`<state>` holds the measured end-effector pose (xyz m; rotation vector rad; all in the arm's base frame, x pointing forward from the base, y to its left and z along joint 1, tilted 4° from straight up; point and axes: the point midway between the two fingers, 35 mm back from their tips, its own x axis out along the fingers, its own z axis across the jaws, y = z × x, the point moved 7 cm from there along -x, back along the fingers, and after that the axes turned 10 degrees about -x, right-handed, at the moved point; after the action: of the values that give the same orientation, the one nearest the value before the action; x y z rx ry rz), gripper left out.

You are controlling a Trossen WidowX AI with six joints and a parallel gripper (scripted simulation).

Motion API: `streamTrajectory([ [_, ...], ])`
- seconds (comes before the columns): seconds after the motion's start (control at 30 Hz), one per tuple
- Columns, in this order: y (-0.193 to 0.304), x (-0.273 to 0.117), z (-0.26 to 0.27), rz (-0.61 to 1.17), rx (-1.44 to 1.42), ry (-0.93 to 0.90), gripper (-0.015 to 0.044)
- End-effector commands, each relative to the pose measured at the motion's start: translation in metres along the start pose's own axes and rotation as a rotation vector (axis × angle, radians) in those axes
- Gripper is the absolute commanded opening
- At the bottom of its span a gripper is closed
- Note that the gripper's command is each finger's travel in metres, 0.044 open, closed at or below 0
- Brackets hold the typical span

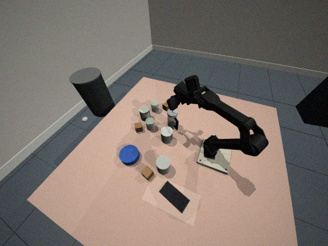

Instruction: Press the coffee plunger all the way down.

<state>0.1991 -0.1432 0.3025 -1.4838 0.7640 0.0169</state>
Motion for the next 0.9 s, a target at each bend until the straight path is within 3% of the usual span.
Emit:
streamTrajectory([
  [0.0,0.000,0.000,0.000,-0.001,0.004,0.001,0.0129],
  [0.87,0.027,0.023,0.004,-0.001,0.004,0.001,0.0129],
])
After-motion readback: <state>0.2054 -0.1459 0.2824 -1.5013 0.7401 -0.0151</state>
